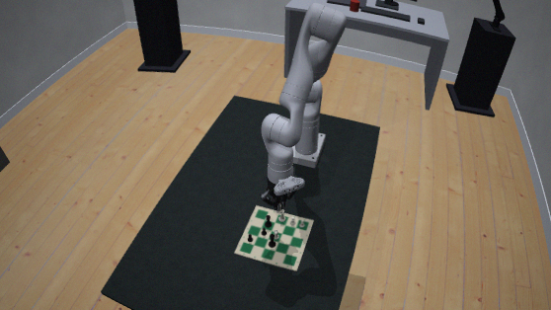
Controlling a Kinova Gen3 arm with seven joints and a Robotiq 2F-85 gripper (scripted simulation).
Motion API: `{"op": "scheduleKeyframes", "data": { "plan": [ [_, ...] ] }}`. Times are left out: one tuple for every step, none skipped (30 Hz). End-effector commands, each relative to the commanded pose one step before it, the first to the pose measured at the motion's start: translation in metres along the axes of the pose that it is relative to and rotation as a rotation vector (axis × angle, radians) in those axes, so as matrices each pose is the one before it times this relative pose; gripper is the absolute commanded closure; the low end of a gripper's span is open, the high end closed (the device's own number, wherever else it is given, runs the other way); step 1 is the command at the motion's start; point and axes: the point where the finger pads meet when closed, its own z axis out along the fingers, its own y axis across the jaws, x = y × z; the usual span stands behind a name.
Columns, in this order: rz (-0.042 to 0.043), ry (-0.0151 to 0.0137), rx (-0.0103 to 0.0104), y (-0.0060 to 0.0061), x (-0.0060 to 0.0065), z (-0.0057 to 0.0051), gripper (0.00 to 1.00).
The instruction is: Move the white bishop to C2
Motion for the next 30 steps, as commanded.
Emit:
{"op": "scheduleKeyframes", "data": {
  "plan": [
    [0.00019, 0.00087, -0.00056, 0.00019, 0.00014, 0.00106, 1.00],
    [0.00000, 0.00005, -0.00010, 0.00000, -0.00001, 0.00127, 1.00],
    [0.00001, 0.00005, -0.00012, 0.00000, -0.00002, 0.00167, 1.00],
    [-0.00002, 0.00002, 0.00000, 0.00000, 0.00000, 0.00217, 1.00],
    [0.00002, -0.00002, 0.00000, 0.00000, -0.00002, 0.00260, 1.00],
    [-0.00002, 0.00001, 0.00000, 0.00000, 0.00000, 0.00302, 1.00],
    [0.00000, 0.00000, 0.00000, 0.00000, 0.00000, 0.00000, 1.00],
    [0.00000, 0.00000, 0.00000, 0.00000, 0.00000, 0.00000, 1.00],
    [0.00000, 0.00000, 0.00000, 0.00000, -0.00001, 0.00341, 1.00],
    [0.00001, -0.00001, 0.00000, 0.00000, -0.00002, 0.00378, 1.00],
    [0.00001, -0.00001, 0.00000, 0.00000, -0.00002, 0.00411, 1.00],
    [-0.00001, 0.00000, 0.00000, 0.00000, -0.00001, 0.00440, 1.00],
    [0.00000, 0.00000, 0.00000, 0.00000, -0.00001, 0.00464, 1.00],
    [0.00000, 0.00000, 0.00000, 0.00000, -0.00002, 0.00482, 1.00],
    [0.00000, 0.00000, 0.00000, 0.00000, -0.00002, 0.00495, 1.00],
    [0.00000, 0.00000, 0.00000, 0.00000, -0.00002, 0.00501, 1.00],
    [0.00000, 0.00000, 0.00000, 0.00000, -0.00002, 0.00501, 1.00],
    [0.00000, 0.00000, 0.00000, 0.00000, -0.00002, 0.00495, 1.00],
    [0.00000, 0.00000, 0.00000, 0.00000, -0.00002, 0.00483, 1.00],
    [0.00000, 0.00000, 0.00000, 0.00000, -0.00002, 0.00465, 1.00],
    [0.00000, 0.00000, 0.00000, 0.00000, -0.00001, 0.00441, 1.00],
    [-0.00001, 0.00001, 0.00000, 0.00000, -0.00001, 0.00413, 1.00],
    [-0.00001, 0.00000, 0.00000, 0.00000, -0.00001, 0.00379, 1.00],
    [0.00000, 0.00000, 0.00000, 0.00000, 0.00000, 0.00000, 1.00],
    [0.00000, 0.00000, 0.00000, 0.00000, 0.00000, 0.00000, 1.00],
    [0.00000, 0.00000, 0.00000, 0.00000, -0.00001, 0.00342, 1.00],
    [0.00001, -0.00001, 0.00000, 0.00000, -0.00002, 0.00303, 1.00],
    [-0.00001, 0.00001, 0.00000, 0.00000, 0.00000, 0.00261, 1.00],
    [0.00001, -0.00001, 0.00000, 0.00000, -0.00002, 0.00218, 1.00],
    [-0.00001, 0.00001, 0.00000, 0.00000, 0.00000, 0.00175, 1.00]
  ]
}}
